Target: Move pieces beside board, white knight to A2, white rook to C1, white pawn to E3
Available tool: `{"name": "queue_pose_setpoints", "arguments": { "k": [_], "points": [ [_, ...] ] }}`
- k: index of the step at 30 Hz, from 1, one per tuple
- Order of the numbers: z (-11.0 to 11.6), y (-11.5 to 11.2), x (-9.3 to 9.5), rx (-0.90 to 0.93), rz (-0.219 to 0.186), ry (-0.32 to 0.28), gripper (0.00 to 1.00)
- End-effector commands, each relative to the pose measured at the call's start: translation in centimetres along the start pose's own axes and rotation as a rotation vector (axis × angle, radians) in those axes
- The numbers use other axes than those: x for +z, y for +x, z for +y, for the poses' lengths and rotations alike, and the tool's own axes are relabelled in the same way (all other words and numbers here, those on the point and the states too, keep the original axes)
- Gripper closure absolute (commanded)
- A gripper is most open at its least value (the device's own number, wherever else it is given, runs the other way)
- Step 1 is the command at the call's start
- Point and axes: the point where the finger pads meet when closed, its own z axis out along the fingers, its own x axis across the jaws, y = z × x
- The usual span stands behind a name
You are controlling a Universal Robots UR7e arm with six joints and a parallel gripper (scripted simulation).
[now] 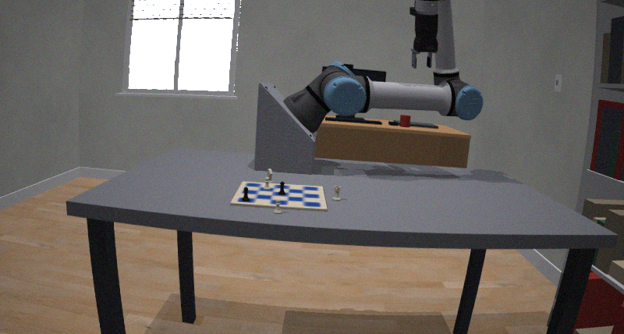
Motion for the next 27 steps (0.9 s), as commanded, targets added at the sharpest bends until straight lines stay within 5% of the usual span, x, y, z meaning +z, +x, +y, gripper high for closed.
{"name": "queue_pose_setpoints", "arguments": {
  "k": [1, 12, 27],
  "points": [
    [-0.2, -0.2, -1.3, 0.006, -0.001, 0.007, 0.0],
    [-0.4, -1.0, -4.6, 0.021, 0.005, 0.024, 0.0],
    [0.7, -5.3, -13.8, 0.066, 0.019, 0.079, 0.0]
  ]
}}
